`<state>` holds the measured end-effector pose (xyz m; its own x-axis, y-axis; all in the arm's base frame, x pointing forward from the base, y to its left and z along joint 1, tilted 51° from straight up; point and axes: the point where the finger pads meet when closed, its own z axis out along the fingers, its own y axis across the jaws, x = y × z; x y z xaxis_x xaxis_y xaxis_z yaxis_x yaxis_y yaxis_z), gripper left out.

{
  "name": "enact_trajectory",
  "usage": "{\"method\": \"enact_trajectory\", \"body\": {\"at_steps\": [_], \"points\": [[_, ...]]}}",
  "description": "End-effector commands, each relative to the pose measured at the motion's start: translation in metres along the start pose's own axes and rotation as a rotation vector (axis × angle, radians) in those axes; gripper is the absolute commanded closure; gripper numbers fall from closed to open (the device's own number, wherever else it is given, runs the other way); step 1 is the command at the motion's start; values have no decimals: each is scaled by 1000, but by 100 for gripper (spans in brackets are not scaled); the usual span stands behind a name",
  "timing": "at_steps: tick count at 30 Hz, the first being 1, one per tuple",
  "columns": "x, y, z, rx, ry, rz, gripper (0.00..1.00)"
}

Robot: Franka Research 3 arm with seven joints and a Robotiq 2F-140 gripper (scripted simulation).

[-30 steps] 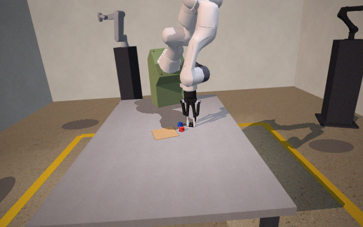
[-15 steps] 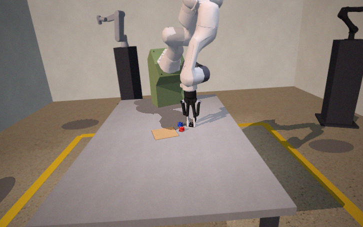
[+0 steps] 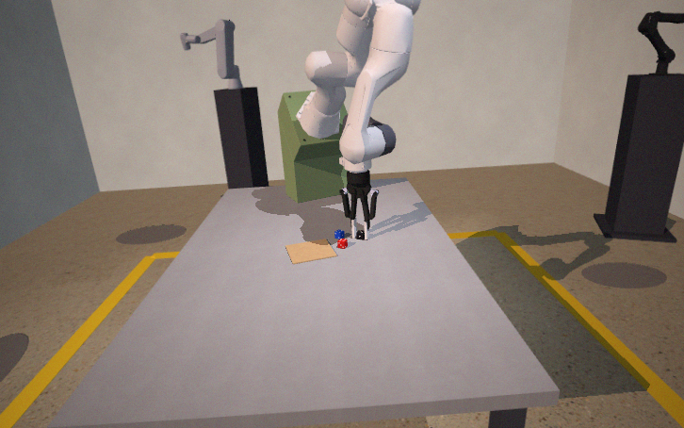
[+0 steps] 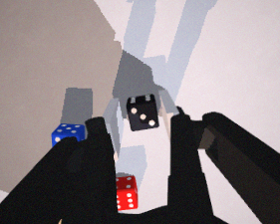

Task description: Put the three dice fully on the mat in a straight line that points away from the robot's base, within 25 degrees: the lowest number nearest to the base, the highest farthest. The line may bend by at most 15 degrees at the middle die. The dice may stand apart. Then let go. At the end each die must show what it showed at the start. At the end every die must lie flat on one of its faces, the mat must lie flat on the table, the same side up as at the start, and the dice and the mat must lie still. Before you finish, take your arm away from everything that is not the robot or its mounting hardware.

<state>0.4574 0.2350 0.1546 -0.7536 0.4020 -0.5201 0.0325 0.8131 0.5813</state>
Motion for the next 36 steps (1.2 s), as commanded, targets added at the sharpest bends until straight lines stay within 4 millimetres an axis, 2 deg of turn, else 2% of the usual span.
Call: {"method": "enact_trajectory", "body": {"at_steps": [1,2,36], "points": [[-1,1,1,-2,-3,10,75],[-1,1,1,-2,-3,10,87],[-1,1,1,-2,-3,10,87]]}}
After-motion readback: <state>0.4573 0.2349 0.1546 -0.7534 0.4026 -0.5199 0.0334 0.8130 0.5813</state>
